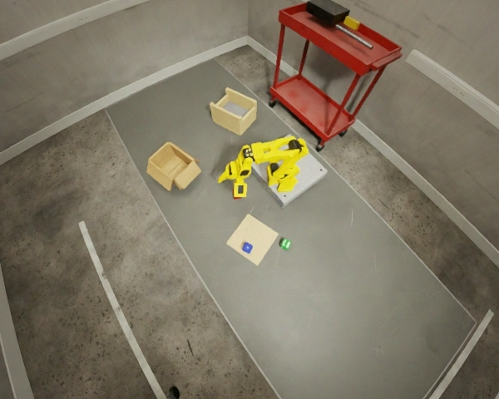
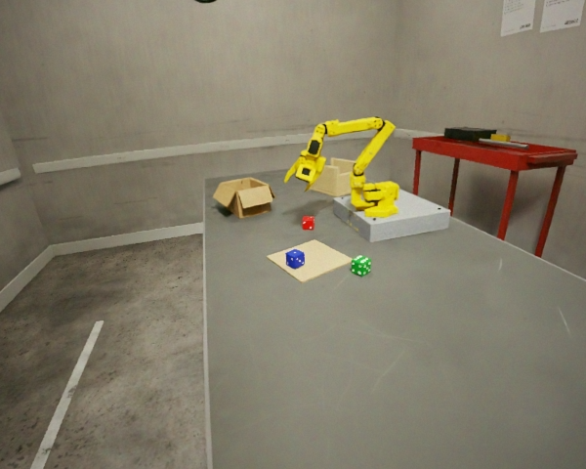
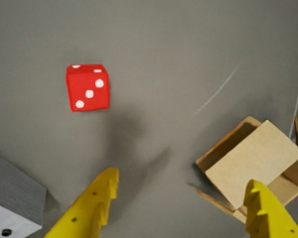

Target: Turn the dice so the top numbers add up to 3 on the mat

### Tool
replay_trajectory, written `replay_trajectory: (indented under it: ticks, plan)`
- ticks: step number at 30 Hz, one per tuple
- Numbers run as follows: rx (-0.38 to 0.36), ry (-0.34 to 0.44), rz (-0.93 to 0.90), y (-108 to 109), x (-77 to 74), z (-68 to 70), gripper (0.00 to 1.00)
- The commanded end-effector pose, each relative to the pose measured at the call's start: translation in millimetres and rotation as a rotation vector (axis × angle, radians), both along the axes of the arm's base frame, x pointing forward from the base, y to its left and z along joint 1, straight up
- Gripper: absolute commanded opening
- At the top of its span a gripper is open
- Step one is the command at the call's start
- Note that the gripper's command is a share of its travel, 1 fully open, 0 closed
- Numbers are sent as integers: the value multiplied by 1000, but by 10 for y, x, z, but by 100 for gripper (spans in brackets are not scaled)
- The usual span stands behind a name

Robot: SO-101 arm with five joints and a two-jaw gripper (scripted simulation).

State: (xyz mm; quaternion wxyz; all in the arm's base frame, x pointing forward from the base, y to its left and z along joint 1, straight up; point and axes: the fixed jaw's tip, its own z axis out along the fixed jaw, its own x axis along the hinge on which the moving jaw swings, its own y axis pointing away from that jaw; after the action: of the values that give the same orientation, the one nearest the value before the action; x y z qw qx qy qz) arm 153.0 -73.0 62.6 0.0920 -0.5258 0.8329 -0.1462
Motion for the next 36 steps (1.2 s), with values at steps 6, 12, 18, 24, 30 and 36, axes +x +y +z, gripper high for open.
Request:
replay_trajectory:
  ticks: [6, 12, 18, 24, 30, 36]
  plan:
    - [-73, -147, 0, -46, 65, 251, 35]
    - [-75, -151, 0, -47, 66, 257, 35]
    - [-69, -150, -10, -45, 69, 258, 35]
    - [-43, -149, -55, -37, 80, 260, 35]
    - [-11, -147, -112, -27, 96, 262, 35]
    - [56, -139, -242, -6, 131, 266, 35]
